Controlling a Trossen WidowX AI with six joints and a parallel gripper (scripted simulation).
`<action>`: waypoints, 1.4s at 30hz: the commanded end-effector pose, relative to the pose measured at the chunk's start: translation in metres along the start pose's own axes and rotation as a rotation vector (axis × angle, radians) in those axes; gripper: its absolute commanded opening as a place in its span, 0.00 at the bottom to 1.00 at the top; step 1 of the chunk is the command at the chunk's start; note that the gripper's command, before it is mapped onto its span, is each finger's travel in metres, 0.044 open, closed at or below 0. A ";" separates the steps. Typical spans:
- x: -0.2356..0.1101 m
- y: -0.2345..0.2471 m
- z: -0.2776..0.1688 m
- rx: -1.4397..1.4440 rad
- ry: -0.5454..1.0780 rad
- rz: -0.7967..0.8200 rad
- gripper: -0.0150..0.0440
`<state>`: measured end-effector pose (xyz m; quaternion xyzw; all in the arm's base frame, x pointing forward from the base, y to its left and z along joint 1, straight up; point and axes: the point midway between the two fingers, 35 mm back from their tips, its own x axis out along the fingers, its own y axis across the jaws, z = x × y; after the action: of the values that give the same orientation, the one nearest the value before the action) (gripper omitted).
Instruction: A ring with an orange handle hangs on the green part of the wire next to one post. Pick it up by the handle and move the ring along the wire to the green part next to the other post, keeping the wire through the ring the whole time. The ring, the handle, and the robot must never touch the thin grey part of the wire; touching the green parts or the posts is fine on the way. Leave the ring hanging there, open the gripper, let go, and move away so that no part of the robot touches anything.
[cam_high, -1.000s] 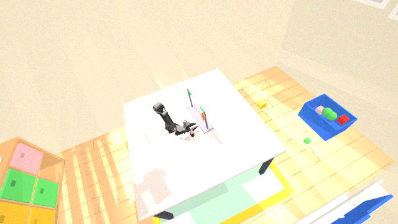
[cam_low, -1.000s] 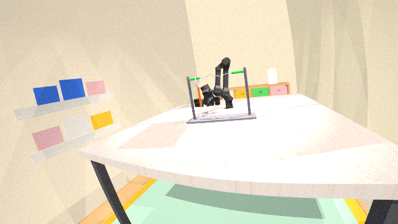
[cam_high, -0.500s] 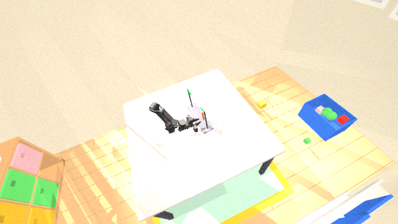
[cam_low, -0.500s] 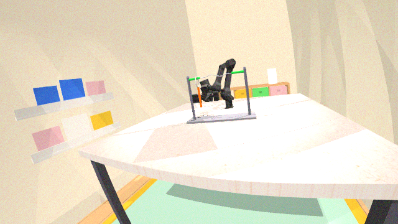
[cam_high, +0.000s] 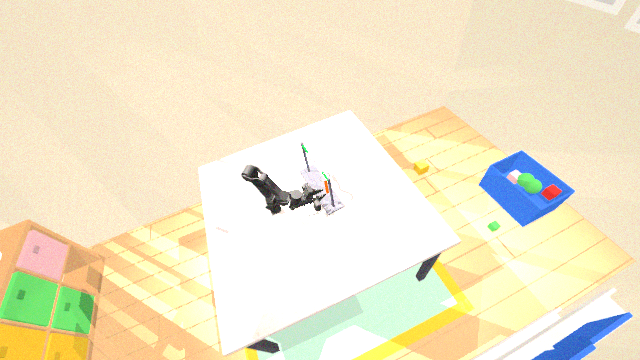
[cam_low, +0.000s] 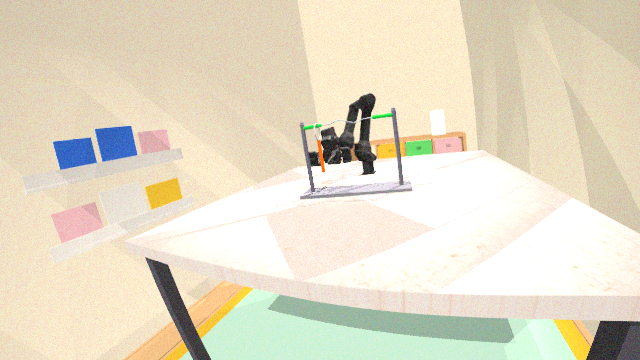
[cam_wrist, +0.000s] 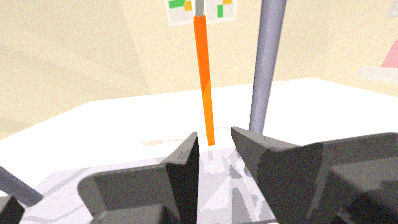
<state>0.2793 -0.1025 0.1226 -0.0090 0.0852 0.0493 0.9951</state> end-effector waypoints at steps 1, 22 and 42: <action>0.006 -0.001 0.003 -0.002 -0.004 -0.001 0.53; 0.039 -0.001 0.003 -0.002 -0.007 -0.001 0.53; 0.059 0.002 0.001 -0.001 -0.011 -0.001 0.53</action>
<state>0.3356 -0.0941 0.1124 -0.0090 0.0820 0.0500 0.9953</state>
